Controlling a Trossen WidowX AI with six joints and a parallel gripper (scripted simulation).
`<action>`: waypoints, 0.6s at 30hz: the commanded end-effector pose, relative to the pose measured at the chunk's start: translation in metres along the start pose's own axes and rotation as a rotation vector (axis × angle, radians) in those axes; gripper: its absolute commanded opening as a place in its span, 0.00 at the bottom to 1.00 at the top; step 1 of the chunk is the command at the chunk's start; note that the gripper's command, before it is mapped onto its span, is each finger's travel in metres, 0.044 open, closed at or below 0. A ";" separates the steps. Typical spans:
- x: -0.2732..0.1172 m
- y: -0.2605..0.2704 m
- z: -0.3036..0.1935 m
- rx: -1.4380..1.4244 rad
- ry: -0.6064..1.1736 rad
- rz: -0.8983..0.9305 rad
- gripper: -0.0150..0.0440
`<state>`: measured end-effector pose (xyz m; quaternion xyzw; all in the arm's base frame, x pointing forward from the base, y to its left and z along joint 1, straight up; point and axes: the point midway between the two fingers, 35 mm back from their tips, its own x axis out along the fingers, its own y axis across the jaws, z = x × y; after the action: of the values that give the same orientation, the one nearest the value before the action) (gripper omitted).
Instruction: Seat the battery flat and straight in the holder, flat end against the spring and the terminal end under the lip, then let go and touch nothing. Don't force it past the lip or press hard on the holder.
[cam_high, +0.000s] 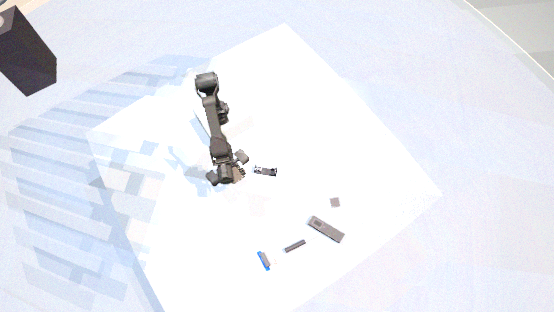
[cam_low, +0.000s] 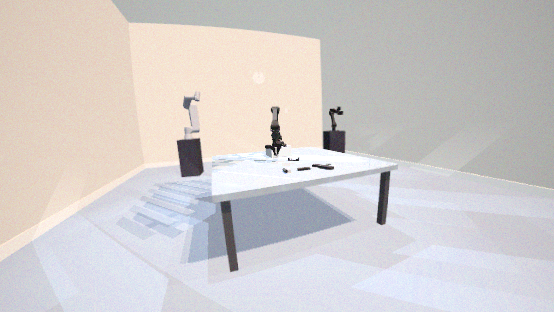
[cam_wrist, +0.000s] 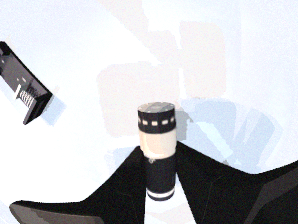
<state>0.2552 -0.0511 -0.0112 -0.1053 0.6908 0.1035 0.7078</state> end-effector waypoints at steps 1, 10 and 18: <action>-0.004 0.005 0.007 0.118 -0.006 -0.007 0.37; -0.008 0.023 0.021 0.479 -0.007 -0.004 0.37; -0.011 0.040 0.032 0.804 -0.008 -0.003 0.37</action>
<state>0.2710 -0.0085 -0.0013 0.1453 0.6820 -0.1390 0.7032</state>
